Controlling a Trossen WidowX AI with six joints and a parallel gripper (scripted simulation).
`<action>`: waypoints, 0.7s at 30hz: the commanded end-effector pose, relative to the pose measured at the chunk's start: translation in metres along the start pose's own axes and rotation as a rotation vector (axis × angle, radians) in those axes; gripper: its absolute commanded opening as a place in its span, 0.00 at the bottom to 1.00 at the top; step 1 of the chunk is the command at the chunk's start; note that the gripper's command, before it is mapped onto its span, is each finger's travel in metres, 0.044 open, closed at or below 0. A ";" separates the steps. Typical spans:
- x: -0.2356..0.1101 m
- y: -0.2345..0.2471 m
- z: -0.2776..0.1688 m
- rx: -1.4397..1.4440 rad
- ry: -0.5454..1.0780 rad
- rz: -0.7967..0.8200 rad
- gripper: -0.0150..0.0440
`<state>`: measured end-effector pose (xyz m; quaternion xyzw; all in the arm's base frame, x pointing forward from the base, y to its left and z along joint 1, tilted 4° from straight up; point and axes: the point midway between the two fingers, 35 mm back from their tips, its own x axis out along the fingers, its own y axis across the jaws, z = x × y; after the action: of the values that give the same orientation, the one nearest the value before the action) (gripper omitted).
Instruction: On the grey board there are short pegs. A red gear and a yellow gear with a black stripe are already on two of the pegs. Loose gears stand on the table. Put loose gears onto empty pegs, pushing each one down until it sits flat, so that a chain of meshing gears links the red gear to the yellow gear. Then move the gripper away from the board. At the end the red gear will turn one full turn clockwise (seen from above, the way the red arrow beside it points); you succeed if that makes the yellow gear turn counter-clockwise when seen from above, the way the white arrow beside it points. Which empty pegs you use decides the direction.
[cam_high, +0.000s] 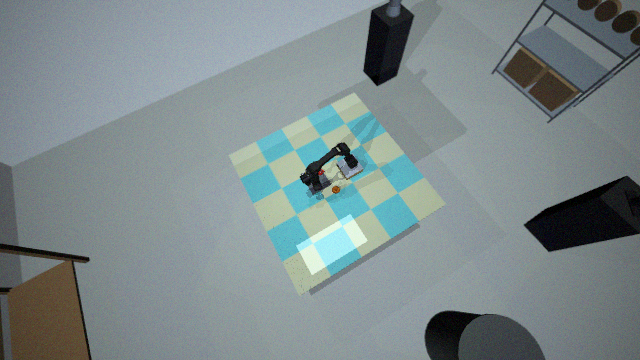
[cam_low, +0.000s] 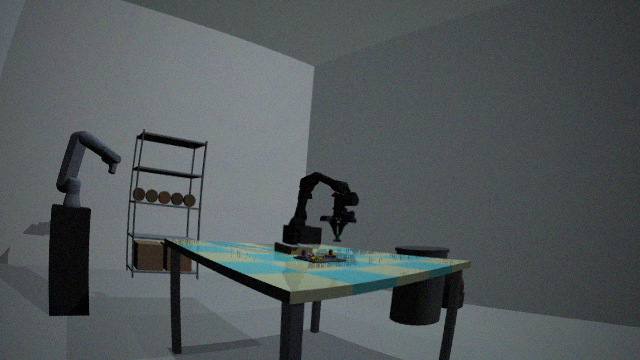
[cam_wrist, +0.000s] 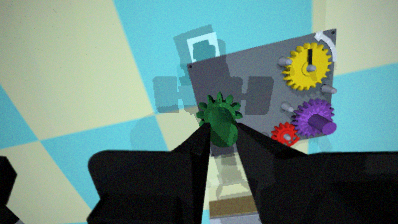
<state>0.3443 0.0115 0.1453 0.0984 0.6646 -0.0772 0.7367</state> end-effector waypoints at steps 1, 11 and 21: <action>0.003 -0.010 0.003 -0.002 0.002 0.002 0.25; 0.010 -0.035 0.008 -0.004 0.004 -0.001 0.25; 0.016 -0.059 0.012 -0.008 0.004 -0.004 0.25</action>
<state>0.3438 -0.0407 0.1311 0.0949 0.6666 -0.0775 0.7352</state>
